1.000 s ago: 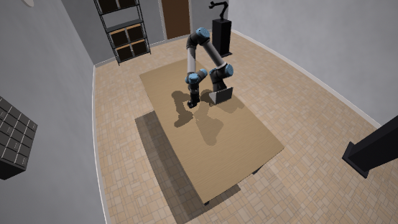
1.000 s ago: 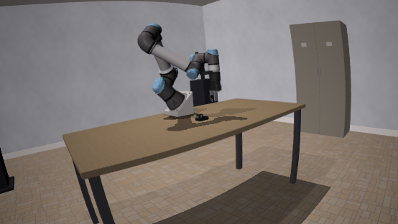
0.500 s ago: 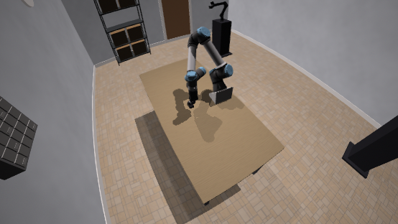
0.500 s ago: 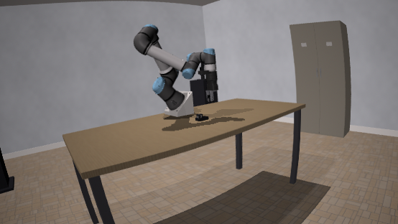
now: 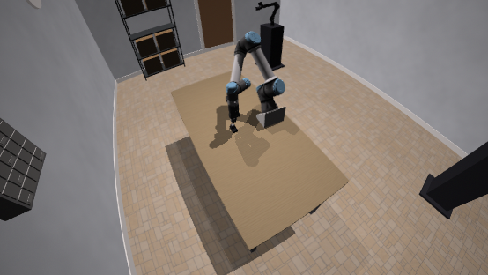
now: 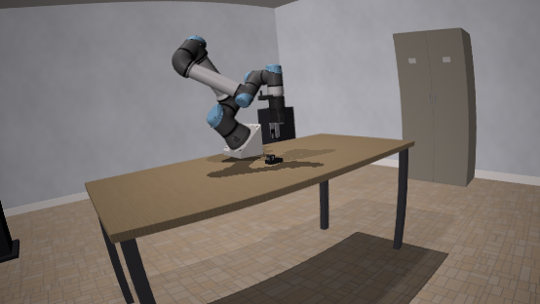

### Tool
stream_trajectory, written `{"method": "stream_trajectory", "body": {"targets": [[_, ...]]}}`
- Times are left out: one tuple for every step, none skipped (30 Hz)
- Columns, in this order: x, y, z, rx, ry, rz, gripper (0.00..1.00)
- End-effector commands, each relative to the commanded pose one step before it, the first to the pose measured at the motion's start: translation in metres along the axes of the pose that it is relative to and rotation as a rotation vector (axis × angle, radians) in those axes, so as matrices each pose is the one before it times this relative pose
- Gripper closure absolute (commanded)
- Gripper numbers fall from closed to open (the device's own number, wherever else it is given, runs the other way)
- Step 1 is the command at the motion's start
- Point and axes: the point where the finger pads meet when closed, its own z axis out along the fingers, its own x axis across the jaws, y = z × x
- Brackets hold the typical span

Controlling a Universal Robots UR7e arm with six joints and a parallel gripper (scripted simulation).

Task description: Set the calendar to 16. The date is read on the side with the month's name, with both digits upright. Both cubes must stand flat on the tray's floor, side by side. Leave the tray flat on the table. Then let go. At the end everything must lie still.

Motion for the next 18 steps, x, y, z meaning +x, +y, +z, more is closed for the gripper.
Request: {"method": "stream_trajectory", "body": {"targets": [[0.00008,-0.00133,-0.00018,0.00008,-0.00028,-0.00036,0.43],[0.00000,0.00000,0.00000,0.00000,0.00000,0.00000,0.43],[0.00000,0.00000,0.00000,0.00000,0.00000,0.00000,0.43],[0.00000,0.00000,0.00001,0.00000,0.00000,0.00000,0.43],[0.00000,0.00000,0.00010,-0.00001,0.00000,0.00000,0.43],[0.00000,0.00000,0.00025,-0.00003,0.00001,-0.00001,0.43],[-0.00001,0.00000,0.00046,-0.00005,0.00002,-0.00002,0.43],[-0.00001,0.00000,0.00071,-0.00008,0.00002,-0.00003,0.43],[-0.00001,0.00000,0.00100,-0.00011,0.00003,-0.00003,0.43],[0.00000,-0.00001,0.00130,-0.00014,0.00004,-0.00004,0.43],[-0.00001,-0.00001,0.00160,-0.00009,0.00003,-0.00003,0.43],[-0.00002,0.00000,0.00191,0.00000,0.00000,0.00000,0.43],[0.00000,-0.00002,0.00220,0.00001,0.00000,0.00000,0.43],[-0.00002,0.00000,0.00247,-0.00001,0.00000,0.00000,0.43],[-0.00001,-0.00001,0.00272,0.00000,0.00000,0.00000,0.43],[-0.00002,-0.00001,0.00294,0.00000,0.00000,0.00000,0.43],[-0.00002,-0.00001,0.00312,0.00000,0.00000,0.00000,0.43],[-0.00001,-0.00002,0.00326,0.00000,0.00000,0.00000,0.43]]}}
